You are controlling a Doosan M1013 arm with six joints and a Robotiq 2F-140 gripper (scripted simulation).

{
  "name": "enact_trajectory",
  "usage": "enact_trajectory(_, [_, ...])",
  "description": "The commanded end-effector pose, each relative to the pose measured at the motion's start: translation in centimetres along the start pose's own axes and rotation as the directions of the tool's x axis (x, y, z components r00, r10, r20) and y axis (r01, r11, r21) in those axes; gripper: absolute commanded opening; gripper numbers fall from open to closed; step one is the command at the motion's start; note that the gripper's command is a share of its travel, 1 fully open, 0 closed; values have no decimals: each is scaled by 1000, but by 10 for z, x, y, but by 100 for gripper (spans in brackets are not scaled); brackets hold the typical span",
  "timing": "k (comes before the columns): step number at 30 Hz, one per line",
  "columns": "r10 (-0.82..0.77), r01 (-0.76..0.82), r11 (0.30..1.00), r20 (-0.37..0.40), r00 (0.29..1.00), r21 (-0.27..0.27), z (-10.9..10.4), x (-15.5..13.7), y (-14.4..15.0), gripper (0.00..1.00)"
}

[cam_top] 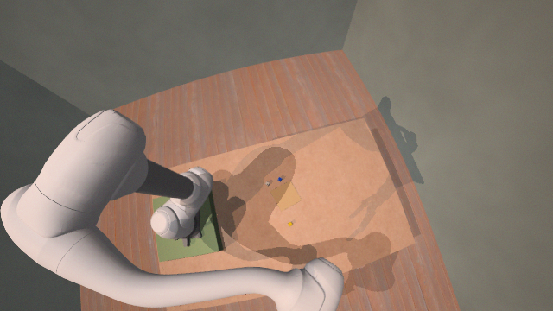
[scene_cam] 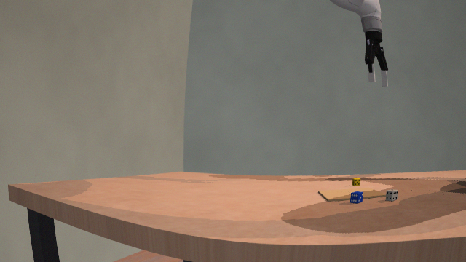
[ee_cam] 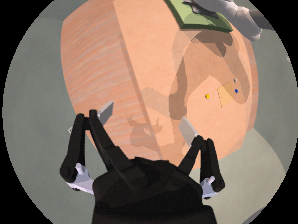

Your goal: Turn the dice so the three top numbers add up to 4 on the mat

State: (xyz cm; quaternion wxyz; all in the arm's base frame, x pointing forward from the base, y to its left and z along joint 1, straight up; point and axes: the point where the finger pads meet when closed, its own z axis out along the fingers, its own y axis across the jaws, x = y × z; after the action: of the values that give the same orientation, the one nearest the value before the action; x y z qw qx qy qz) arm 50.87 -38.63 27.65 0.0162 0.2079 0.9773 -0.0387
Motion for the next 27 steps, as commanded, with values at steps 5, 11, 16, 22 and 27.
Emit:
enact_trajectory(5, [0,0,1000,0,1000,0,0,0,0,100])
enact_trajectory(11, [0,0,1000,0,1000,0,0,0,0,100])
enact_trajectory(16, [0,0,1000,0,1000,0,0,0,0,100])
enact_trajectory(22, [-98,98,995,-2,995,-17,33,-6,60,100])
enact_trajectory(27, [-206,206,978,-4,979,-36,67,-4,123,100])
